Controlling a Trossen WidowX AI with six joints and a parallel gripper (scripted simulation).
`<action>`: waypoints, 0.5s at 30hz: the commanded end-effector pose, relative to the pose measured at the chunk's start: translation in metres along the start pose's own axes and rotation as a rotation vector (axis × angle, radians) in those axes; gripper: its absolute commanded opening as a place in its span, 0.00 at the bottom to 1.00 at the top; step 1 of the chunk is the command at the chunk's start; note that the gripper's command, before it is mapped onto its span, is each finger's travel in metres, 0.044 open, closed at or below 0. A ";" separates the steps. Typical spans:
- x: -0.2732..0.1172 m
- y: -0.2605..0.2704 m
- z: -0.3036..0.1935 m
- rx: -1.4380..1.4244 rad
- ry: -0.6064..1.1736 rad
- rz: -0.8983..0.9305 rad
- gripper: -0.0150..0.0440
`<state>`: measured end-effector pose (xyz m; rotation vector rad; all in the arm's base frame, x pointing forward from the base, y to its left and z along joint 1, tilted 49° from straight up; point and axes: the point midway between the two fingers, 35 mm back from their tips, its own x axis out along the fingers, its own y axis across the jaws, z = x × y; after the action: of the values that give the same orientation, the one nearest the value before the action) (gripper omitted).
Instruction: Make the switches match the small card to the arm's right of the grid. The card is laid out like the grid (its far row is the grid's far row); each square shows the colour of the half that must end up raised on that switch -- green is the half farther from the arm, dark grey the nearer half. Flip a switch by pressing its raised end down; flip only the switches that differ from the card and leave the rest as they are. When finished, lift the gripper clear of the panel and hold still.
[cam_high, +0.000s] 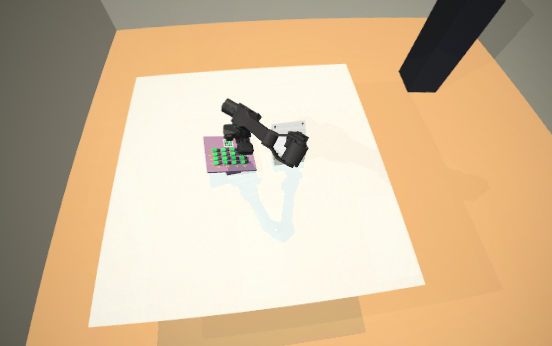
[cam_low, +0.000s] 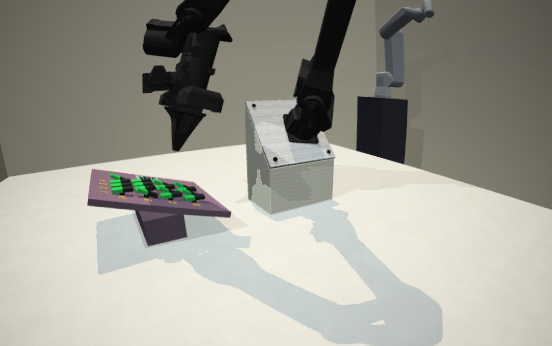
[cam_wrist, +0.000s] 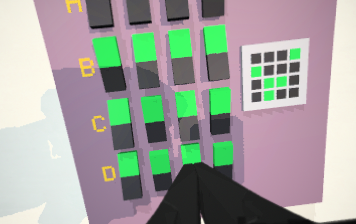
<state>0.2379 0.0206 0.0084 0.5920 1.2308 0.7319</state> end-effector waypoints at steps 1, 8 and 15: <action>0.007 -0.006 -0.003 -0.006 -0.004 -0.005 0.25; 0.034 -0.005 -0.004 -0.007 -0.025 -0.002 0.25; 0.043 -0.004 -0.004 -0.007 -0.025 0.000 0.25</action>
<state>0.2432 0.0440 -0.0187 0.5820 1.2007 0.7211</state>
